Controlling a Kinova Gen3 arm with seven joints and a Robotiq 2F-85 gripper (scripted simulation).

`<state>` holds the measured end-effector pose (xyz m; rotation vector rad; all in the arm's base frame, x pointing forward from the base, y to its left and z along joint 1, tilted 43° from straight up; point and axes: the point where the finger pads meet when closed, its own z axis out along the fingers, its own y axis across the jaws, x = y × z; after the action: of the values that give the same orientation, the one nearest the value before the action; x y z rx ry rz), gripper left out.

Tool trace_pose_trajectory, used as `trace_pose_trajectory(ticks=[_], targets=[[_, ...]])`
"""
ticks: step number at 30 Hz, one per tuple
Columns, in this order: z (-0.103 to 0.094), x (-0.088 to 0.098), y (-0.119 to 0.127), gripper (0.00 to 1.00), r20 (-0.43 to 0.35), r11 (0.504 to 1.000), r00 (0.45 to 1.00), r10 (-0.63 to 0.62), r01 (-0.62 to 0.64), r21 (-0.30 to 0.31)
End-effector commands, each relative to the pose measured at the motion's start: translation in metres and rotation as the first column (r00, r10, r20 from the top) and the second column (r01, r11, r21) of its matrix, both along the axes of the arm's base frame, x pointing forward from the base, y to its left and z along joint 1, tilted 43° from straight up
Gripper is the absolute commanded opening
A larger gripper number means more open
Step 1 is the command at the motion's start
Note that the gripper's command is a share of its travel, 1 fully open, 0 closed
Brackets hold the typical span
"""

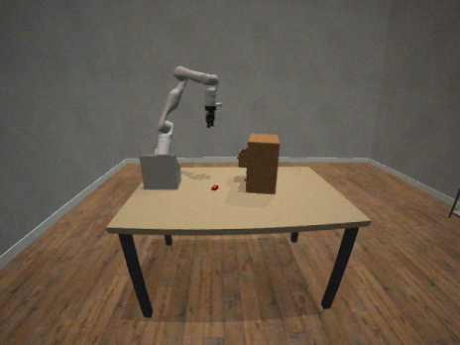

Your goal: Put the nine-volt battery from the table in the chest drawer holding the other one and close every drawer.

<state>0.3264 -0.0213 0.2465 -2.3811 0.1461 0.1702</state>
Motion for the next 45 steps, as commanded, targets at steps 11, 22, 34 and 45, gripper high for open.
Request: trace_pose_trajectory(ticks=[11, 22, 34, 45], targets=[[0.017, 0.006, -0.019, 1.0, 0.012, 1.0, 1.0, -0.01, 0.01, -0.007], [0.021, 0.035, -0.012, 1.0, 0.012, 1.0, 1.0, -0.01, 0.01, -0.007], [0.029, 0.1, 0.003, 1.0, 0.012, 1.0, 1.0, -0.01, 0.01, -0.007], [0.03, 0.108, 0.005, 1.0, 0.012, 1.0, 1.0, -0.01, 0.011, -0.007]])
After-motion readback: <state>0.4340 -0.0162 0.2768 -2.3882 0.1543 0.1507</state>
